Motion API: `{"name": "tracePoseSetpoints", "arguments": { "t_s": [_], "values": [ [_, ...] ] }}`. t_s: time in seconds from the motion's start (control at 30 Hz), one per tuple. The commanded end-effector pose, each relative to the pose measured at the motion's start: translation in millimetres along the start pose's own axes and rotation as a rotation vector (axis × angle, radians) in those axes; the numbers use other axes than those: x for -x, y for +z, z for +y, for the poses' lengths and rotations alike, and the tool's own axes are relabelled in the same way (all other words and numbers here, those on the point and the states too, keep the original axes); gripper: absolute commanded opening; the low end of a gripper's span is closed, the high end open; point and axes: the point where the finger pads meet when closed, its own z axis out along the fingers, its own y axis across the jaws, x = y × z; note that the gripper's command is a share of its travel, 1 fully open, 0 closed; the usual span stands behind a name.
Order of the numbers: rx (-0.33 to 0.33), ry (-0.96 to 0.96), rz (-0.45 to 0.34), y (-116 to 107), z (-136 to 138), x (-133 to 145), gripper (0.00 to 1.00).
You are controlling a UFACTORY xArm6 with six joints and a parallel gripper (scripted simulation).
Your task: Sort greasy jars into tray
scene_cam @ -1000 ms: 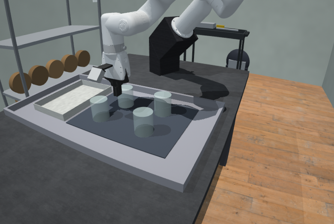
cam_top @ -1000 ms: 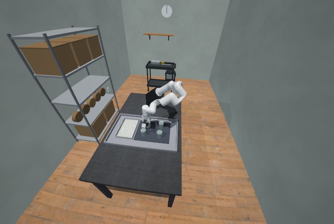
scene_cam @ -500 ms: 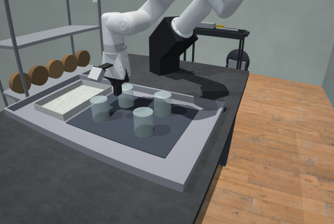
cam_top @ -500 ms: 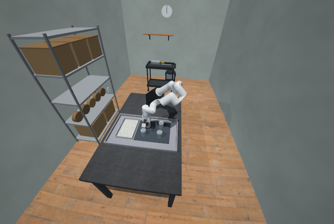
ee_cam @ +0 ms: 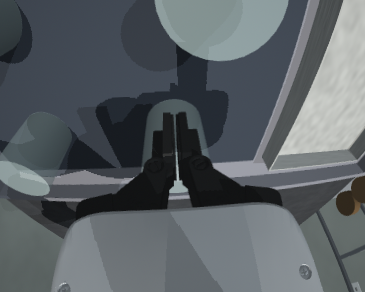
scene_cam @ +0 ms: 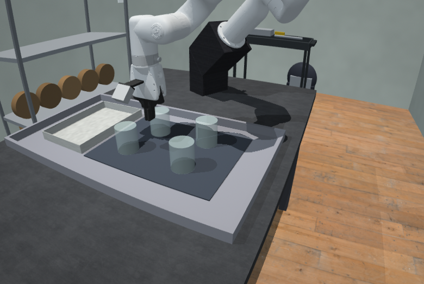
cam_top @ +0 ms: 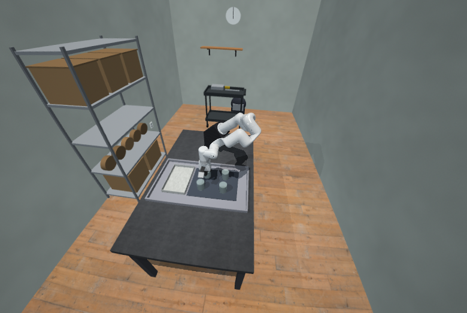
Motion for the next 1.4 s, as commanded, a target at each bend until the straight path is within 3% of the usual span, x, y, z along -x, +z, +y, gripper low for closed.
{"name": "tracePoseSetpoints", "arguments": {
  "t_s": [0.0, 0.53, 1.37],
  "values": [
    [0.001, -0.001, 0.002, -1, 0, -1, 0.00],
    [0.001, -0.001, 0.002, 6, 0, -24, 0.00],
    [0.001, -0.001, 0.002, 6, 0, -24, 0.00]
  ]
}}
